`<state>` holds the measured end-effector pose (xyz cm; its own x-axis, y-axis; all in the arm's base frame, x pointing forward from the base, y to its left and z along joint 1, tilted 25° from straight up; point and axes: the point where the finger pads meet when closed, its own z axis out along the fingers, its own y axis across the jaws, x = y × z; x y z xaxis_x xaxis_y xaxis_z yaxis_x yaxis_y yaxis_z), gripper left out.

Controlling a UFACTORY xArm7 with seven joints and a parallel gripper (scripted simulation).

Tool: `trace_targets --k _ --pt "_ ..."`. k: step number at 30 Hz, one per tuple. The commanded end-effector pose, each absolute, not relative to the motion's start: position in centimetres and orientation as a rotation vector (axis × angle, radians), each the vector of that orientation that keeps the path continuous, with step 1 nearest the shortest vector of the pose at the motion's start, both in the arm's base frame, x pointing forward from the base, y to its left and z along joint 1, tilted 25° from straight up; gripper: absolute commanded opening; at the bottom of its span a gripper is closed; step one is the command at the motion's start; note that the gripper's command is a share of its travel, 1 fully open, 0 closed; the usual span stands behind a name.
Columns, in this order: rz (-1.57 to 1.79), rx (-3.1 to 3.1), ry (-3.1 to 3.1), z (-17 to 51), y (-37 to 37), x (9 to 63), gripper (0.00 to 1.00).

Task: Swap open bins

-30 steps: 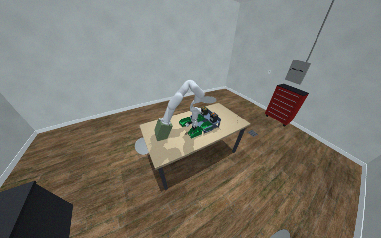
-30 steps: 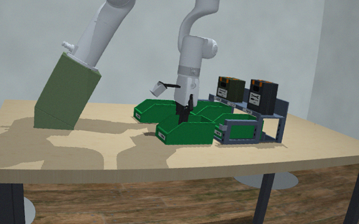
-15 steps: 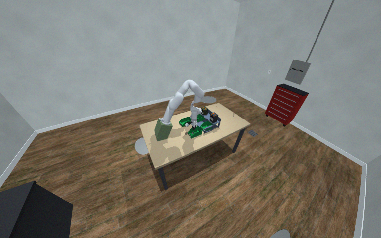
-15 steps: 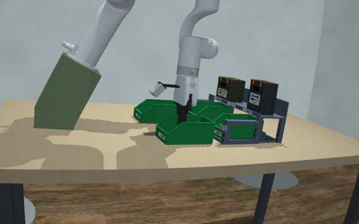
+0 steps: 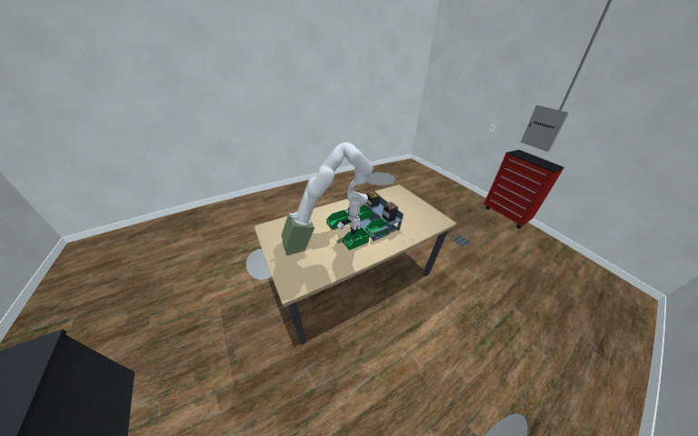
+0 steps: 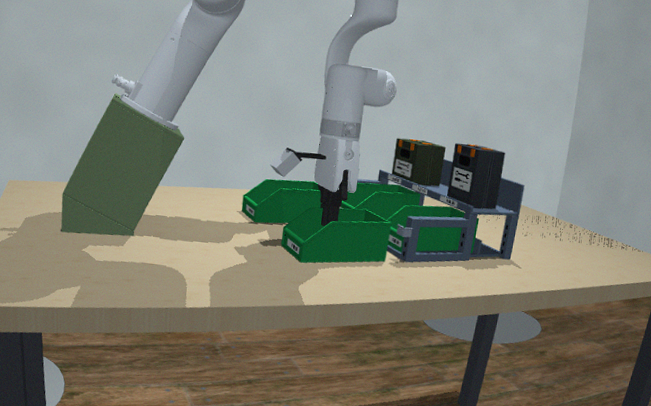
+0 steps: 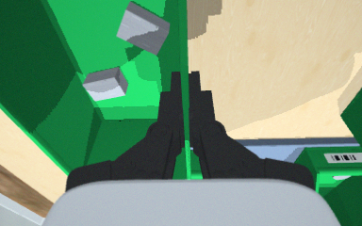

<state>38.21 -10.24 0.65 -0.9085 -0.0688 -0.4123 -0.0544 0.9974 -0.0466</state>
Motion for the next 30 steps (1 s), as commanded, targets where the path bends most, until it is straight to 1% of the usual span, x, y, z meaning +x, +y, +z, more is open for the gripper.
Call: trace_targets --k 1,17,30 --pt "-0.048 -0.087 2.713 0.7 -10.3 38.2 0.00" --pt "-0.048 -0.087 2.713 3.0 -10.2 37.2 0.00" --pt "-0.048 -0.087 2.713 3.1 -10.2 37.1 0.00"
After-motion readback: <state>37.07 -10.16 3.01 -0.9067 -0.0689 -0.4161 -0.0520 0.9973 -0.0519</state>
